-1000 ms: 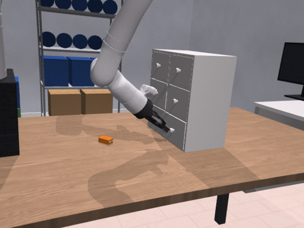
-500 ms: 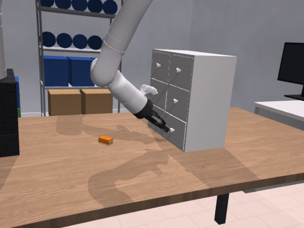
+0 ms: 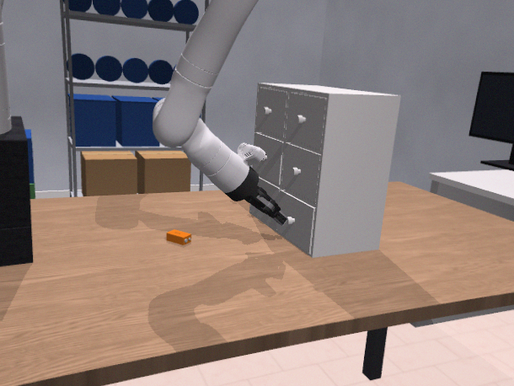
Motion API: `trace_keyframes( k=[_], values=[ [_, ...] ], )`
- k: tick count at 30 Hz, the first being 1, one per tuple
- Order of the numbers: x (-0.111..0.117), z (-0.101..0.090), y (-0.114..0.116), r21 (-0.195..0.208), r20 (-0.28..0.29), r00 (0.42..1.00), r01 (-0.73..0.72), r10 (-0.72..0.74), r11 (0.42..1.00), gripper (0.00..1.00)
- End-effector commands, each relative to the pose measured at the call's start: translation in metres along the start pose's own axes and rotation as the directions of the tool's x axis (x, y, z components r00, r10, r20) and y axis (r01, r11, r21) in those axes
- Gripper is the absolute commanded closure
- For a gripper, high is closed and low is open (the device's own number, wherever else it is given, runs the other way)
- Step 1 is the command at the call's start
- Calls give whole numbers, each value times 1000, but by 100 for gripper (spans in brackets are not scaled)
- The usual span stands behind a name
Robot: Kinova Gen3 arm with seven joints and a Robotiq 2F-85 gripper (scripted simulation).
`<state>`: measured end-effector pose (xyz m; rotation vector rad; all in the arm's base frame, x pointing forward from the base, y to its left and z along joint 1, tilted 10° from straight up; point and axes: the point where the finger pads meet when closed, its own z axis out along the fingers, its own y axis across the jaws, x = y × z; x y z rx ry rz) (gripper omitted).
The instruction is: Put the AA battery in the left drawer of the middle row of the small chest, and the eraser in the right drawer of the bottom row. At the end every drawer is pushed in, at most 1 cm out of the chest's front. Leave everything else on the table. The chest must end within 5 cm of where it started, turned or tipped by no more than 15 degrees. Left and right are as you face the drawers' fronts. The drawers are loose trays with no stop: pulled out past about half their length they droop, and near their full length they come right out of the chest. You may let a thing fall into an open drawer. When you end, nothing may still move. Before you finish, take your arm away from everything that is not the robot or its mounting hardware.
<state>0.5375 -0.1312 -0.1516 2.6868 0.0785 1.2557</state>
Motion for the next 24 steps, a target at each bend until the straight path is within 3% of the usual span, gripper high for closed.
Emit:
trace_keyframes(
  k=[1,24],
  values=[
    [2,0,0,0,-3,1000,0,0,1000,100],
    [-1,-3,0,0,-3,1000,0,0,1000,100]
  ],
)
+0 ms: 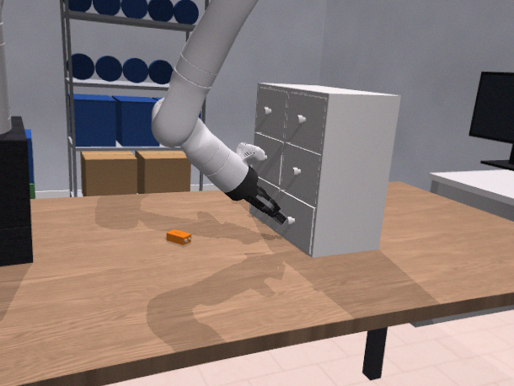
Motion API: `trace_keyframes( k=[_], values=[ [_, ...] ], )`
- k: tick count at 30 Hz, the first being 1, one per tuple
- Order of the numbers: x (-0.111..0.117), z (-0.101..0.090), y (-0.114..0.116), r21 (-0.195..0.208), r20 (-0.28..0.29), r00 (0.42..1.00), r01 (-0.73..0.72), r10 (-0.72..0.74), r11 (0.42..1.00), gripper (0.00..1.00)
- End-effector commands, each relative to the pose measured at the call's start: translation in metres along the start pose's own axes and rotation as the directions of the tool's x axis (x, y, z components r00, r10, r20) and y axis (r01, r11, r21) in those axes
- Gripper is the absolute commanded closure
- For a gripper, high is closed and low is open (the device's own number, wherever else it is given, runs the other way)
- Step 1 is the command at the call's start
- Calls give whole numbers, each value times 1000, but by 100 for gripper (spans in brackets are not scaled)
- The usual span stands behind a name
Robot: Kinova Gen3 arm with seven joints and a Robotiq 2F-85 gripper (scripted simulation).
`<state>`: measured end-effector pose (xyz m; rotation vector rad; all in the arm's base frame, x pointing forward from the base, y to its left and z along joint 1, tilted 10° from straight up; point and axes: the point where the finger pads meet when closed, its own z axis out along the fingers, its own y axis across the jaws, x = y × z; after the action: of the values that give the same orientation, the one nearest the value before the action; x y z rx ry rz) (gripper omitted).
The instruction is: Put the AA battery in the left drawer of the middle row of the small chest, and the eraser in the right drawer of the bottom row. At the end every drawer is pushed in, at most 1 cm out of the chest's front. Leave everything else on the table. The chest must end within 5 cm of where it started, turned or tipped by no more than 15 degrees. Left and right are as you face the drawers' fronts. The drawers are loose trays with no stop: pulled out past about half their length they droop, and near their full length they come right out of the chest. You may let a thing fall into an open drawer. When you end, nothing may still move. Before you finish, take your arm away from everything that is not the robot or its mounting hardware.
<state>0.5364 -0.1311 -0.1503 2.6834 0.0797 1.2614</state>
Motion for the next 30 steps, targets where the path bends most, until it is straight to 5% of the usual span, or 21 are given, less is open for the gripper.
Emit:
trace_keyframes(
  k=[1,13,22,30],
  values=[
    [-1,-1,0,0,1,1000,0,0,1000,100],
    [-30,-36,0,0,1,1000,0,0,1000,100],
    [-29,-41,0,0,1,1000,0,0,1000,100],
    [-18,-81,0,0,1,1000,0,0,1000,100]
  ],
)
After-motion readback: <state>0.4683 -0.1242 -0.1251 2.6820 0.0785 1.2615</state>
